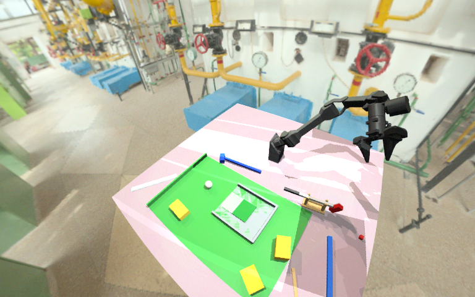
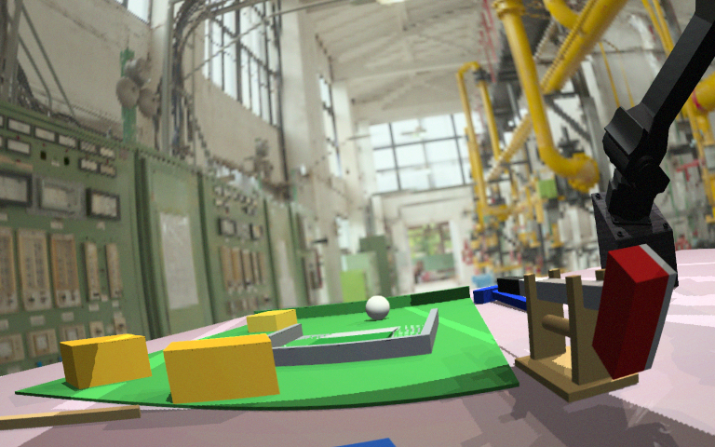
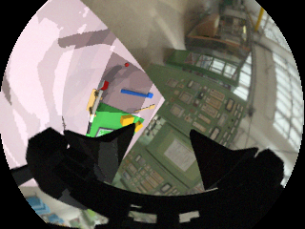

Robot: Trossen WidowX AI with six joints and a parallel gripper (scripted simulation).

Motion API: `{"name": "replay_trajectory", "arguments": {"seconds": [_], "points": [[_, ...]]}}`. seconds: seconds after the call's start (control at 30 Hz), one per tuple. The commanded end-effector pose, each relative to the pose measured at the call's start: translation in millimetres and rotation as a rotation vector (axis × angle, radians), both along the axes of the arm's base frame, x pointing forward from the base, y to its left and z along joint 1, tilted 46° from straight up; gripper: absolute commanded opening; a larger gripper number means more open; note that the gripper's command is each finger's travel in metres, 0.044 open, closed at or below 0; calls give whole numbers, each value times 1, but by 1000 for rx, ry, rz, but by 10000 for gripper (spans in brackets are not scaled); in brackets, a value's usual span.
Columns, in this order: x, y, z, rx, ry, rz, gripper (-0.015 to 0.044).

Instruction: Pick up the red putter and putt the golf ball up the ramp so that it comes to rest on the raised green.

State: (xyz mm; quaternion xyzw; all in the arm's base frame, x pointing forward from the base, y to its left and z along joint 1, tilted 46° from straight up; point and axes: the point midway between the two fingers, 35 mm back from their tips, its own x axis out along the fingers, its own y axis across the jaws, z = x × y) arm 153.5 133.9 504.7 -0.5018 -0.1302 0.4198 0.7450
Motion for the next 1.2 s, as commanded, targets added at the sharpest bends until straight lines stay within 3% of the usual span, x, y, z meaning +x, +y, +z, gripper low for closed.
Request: {"name": "replay_trajectory", "arguments": {"seconds": [0.0, 0.33, 0.67, 0.93, 1.17], "points": [[2, 1, -2, 8, 20, -1, 426], [71, 31, -129, 379, 1108, -236, 440], [85, 39, -238, 651, 1998, -682, 440], [71, 38, -312, 824, 2615, -1219, 440], [48, 33, -365, 921, 3031, -1878, 440]]}}
